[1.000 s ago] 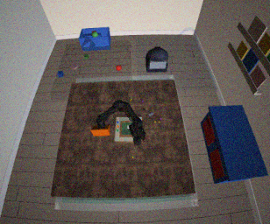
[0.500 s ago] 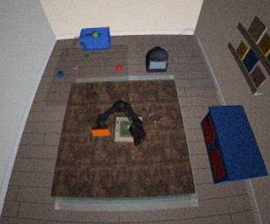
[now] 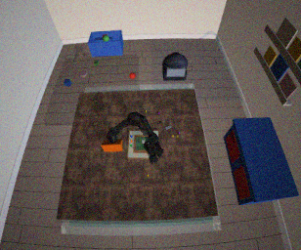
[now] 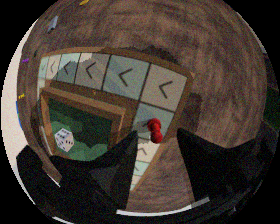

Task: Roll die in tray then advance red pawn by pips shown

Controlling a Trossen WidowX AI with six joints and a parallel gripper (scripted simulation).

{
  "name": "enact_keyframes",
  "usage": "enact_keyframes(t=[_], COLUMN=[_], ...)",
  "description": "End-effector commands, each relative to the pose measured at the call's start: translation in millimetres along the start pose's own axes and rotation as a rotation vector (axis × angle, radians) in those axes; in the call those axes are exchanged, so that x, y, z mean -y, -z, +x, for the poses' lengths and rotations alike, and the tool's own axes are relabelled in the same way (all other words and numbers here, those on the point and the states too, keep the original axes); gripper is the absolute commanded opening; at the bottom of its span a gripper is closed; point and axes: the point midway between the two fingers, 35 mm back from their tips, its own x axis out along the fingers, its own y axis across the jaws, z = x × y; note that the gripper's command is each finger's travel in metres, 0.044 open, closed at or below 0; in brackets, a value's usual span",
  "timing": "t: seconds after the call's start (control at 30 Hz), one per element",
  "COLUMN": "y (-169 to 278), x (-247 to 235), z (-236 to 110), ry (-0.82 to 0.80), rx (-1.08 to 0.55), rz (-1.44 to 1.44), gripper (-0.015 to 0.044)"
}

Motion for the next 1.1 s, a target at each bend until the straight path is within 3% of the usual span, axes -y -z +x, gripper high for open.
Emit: enact_keyframes(t=[0.0,0.17,0.37,0.57,0.77,1.07], y=[1.0,1.2,1.2,1.2,0.6,-2.8], x=[-1.6,-1.9,-1.9,-1.9,-1.1,6.1], z=[8.4,13.8,13.8,13.8,10.1,-38.9], ry=[-0.008,-0.008,-0.008,-0.008,-0.006,0.009], rx=[0.001,0.001,0.001,0.001,0.002,0.004], rz=[0.007,0.007,0.007,0.007,0.008,0.012], gripper=[0.0200,0.0200,0.0043,0.0003,0.0000,0.0000])
